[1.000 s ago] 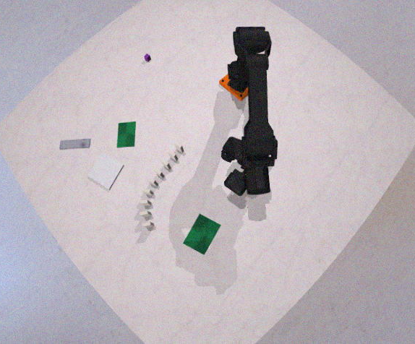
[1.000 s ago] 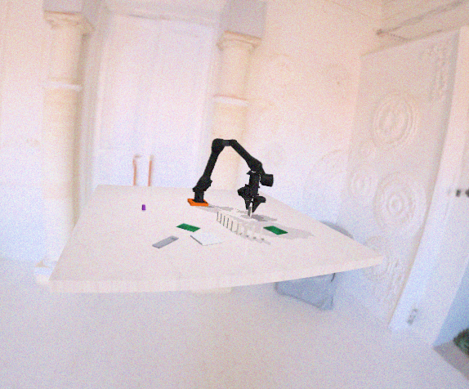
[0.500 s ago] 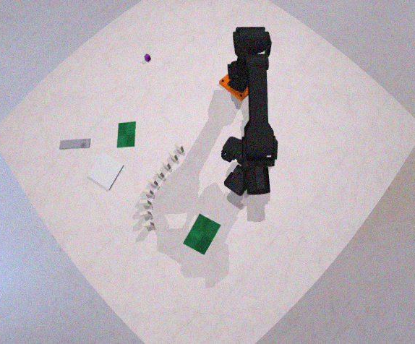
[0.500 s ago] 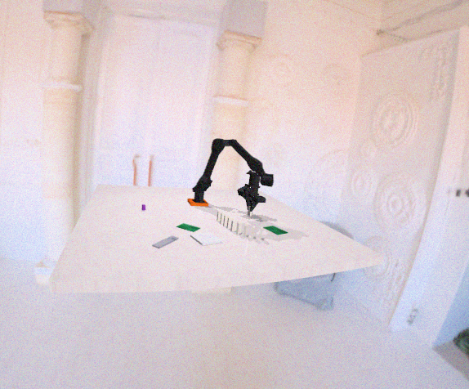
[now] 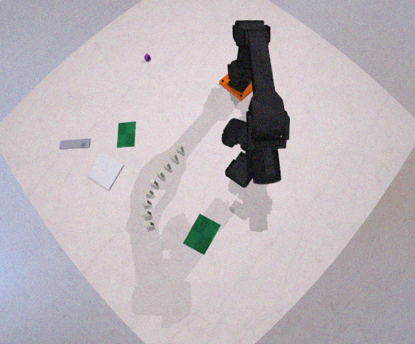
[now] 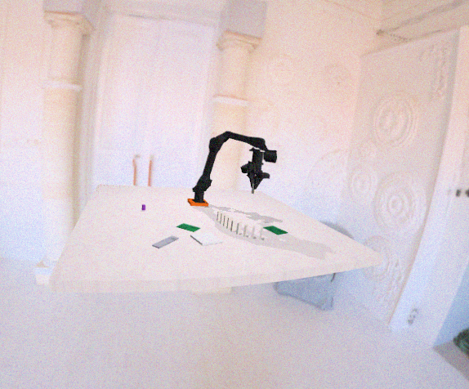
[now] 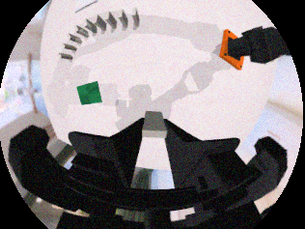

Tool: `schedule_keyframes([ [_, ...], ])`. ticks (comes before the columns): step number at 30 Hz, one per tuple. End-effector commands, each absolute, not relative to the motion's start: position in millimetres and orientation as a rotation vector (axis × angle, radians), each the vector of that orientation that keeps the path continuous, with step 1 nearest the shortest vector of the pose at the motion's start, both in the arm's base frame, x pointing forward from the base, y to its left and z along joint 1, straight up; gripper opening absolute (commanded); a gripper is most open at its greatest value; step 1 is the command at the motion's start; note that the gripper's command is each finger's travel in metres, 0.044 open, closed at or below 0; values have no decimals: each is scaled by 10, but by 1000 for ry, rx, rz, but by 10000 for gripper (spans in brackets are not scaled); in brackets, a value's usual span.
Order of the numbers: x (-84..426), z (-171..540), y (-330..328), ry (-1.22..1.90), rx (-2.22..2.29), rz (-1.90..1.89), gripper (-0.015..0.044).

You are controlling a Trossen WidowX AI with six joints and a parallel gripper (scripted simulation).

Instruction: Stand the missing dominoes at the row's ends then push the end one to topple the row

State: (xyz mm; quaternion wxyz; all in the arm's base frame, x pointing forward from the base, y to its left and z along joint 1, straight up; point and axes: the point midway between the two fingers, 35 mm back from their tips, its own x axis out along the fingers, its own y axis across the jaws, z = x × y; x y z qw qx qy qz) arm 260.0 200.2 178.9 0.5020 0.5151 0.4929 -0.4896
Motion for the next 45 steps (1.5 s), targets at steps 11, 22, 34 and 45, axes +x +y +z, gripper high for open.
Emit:
schedule_keyframes([
  [11,2876,1859,1099,1416,759,-736,107],
  [22,2917,1856,425,1511,389,-381,107],
  [34,2826,1847,-146,1545,57,-62,107],
  [45,2803,1845,-228,1546,6,-14,107],
])
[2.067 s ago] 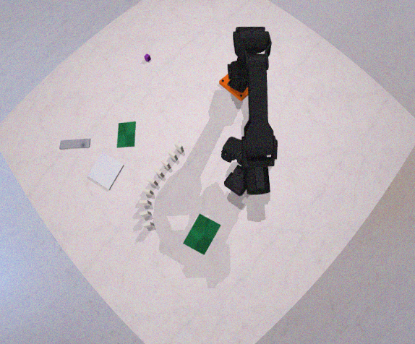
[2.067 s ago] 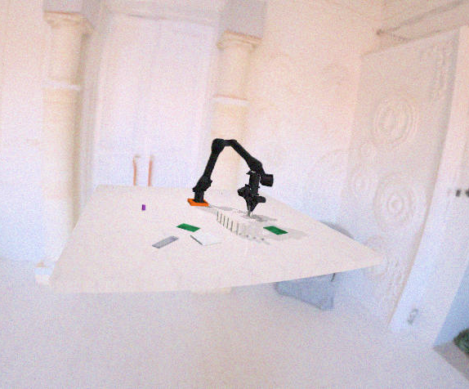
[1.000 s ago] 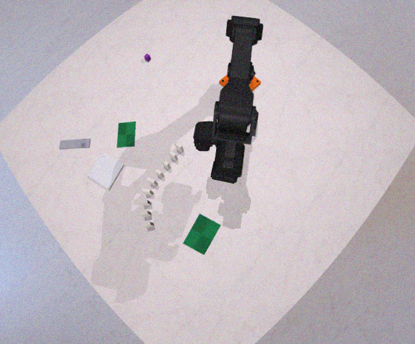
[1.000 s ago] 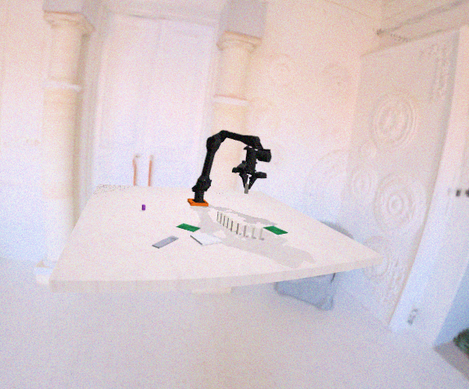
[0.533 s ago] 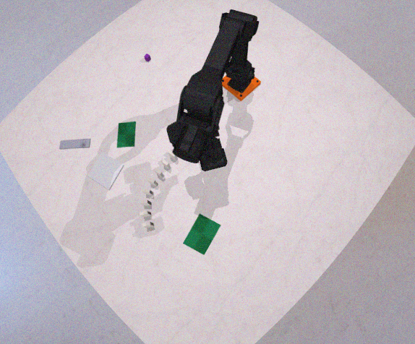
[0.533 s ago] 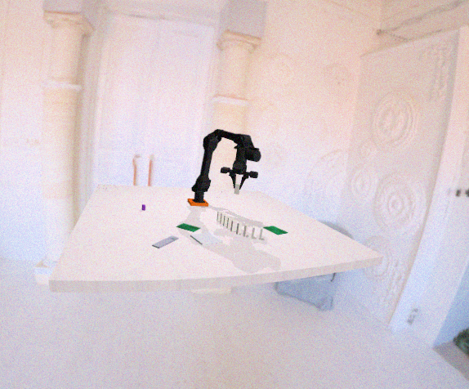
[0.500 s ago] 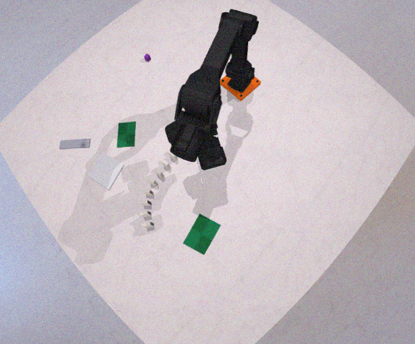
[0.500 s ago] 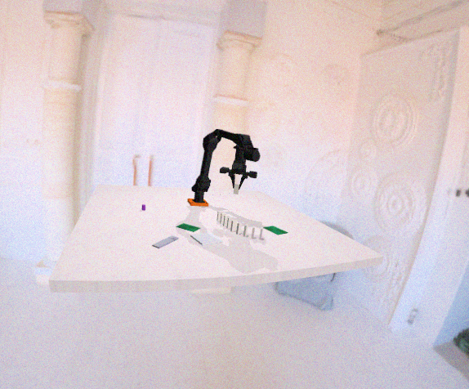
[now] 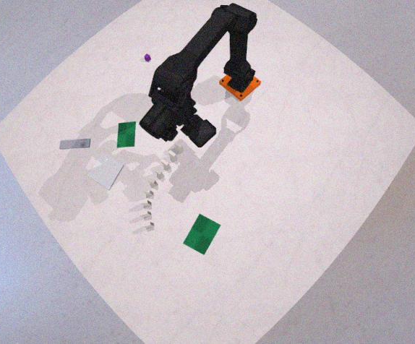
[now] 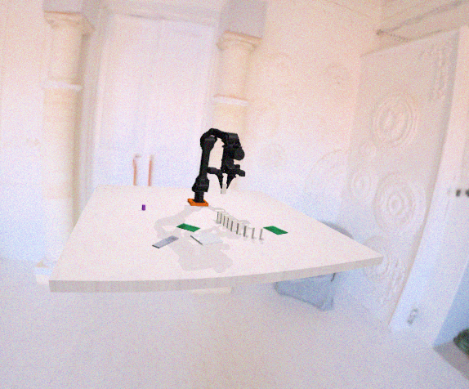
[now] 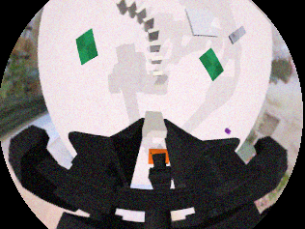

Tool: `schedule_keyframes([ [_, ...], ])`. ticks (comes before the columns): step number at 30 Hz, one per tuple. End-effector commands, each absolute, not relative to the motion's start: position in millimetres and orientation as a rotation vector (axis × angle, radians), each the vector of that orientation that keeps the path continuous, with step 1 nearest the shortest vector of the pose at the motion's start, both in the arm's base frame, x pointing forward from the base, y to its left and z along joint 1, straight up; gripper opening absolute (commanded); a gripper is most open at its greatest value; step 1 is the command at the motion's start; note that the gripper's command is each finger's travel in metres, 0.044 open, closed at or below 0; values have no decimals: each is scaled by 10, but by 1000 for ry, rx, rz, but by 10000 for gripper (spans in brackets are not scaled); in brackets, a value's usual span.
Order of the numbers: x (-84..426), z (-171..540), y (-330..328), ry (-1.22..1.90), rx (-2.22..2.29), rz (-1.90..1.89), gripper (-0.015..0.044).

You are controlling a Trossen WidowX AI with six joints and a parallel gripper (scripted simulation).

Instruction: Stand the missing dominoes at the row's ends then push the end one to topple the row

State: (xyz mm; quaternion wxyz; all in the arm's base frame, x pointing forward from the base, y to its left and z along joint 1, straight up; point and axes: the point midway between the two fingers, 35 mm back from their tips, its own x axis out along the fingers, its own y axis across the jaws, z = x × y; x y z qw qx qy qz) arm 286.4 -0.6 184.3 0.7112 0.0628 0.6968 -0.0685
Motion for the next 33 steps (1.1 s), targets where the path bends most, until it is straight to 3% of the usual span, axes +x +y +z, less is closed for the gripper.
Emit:
schedule_keyframes([
  [1,2803,1845,-228,1546,6,-14,107],
  [11,2811,1817,-229,1546,6,-14,107],
  [33,2888,870,-238,1545,6,-14,107],
])
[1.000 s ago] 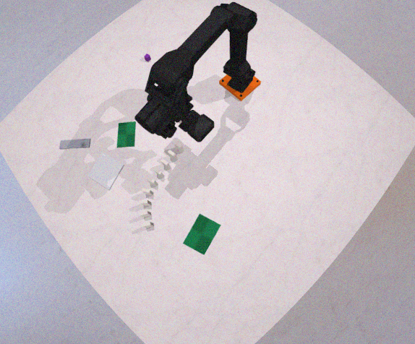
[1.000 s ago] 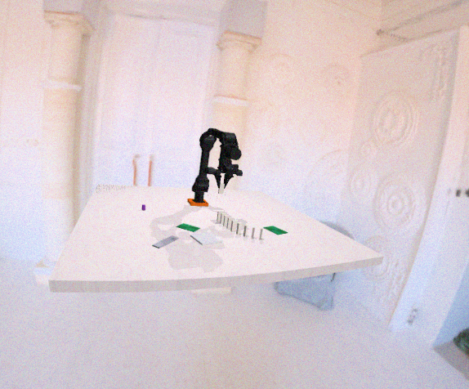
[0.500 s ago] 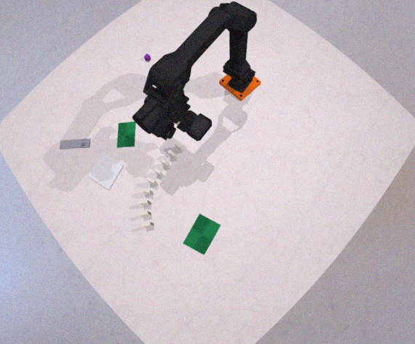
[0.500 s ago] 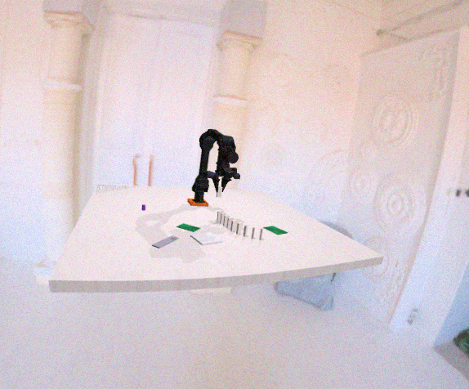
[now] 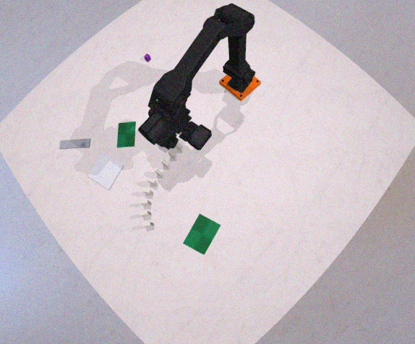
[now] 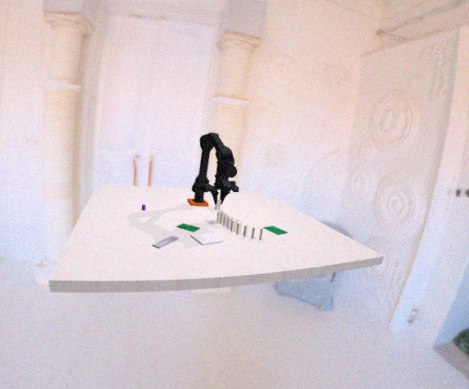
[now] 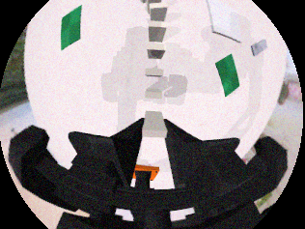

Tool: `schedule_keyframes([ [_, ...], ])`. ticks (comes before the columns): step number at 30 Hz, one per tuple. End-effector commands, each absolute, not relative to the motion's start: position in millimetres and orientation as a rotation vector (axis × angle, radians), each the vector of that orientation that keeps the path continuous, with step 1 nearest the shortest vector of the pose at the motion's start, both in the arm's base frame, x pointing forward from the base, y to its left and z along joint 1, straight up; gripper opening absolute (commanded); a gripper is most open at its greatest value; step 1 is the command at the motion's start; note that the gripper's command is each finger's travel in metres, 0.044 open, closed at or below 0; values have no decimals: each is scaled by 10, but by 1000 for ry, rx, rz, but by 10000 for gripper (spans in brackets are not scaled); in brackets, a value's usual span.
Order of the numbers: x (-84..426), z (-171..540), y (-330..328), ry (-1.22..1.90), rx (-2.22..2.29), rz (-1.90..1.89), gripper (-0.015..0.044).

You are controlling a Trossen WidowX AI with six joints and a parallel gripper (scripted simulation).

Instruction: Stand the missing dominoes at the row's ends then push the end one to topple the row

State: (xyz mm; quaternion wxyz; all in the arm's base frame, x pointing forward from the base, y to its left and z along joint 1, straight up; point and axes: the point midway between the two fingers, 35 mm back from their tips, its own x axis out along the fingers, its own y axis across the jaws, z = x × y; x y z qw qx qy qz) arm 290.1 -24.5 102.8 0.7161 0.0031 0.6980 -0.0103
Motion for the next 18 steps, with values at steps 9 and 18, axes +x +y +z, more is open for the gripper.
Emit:
schedule_keyframes([
  [9,2834,555,-234,1546,6,-14,107],
  [18,2834,555,-234,1546,6,-14,107],
])
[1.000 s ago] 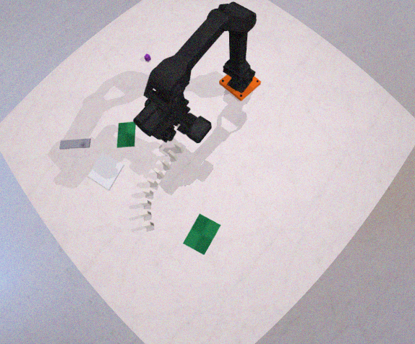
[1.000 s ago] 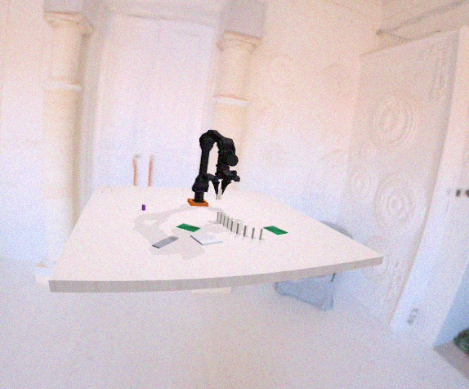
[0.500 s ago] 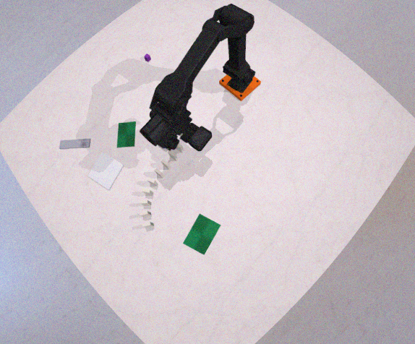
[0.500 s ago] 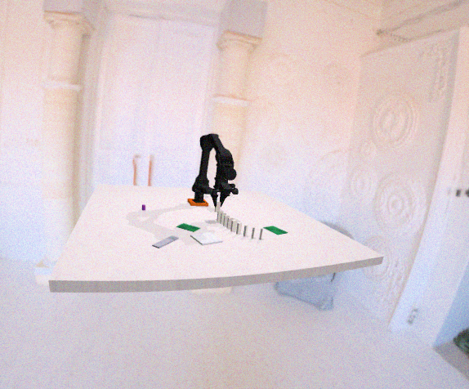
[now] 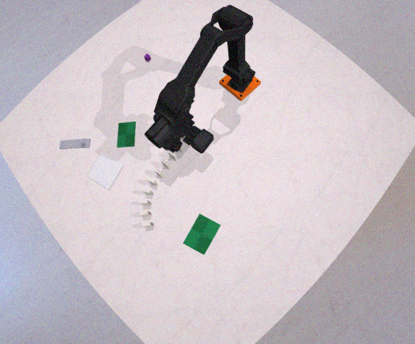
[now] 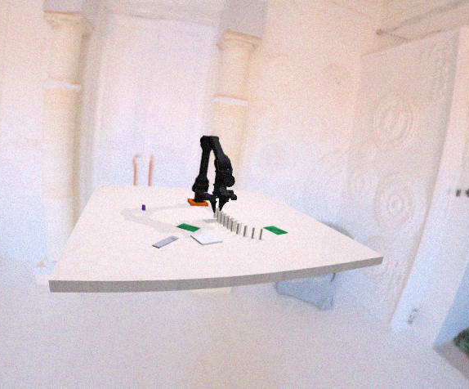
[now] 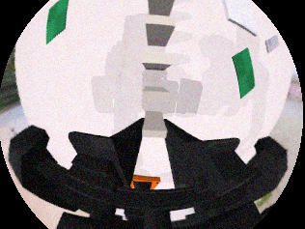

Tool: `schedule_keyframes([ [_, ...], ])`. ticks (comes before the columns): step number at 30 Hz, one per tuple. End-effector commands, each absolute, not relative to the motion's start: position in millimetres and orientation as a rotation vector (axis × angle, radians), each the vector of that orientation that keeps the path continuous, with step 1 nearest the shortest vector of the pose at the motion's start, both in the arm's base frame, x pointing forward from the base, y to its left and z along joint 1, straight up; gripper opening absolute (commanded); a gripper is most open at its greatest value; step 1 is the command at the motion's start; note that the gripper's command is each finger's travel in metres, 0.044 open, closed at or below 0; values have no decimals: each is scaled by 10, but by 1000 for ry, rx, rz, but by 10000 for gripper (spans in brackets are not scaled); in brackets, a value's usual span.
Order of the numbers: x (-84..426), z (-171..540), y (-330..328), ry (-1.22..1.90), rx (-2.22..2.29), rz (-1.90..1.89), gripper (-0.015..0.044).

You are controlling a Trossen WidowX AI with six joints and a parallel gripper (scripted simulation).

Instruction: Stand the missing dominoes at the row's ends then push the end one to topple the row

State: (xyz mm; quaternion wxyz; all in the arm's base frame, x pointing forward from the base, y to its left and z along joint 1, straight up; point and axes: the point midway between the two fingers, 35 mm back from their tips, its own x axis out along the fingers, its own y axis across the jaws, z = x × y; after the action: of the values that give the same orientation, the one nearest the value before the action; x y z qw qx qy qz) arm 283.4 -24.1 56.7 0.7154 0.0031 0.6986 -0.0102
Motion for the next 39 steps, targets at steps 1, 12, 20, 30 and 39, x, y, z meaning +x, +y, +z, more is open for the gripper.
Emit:
schedule_keyframes([
  [1,2834,555,-234,1546,6,-14,107],
  [12,2834,555,-234,1546,6,-14,370],
  [20,2874,763,-238,1546,7,-15,440],
  [30,2800,1845,-234,1548,7,-22,440],
  [39,2749,1752,-236,1537,199,-208,335],
])
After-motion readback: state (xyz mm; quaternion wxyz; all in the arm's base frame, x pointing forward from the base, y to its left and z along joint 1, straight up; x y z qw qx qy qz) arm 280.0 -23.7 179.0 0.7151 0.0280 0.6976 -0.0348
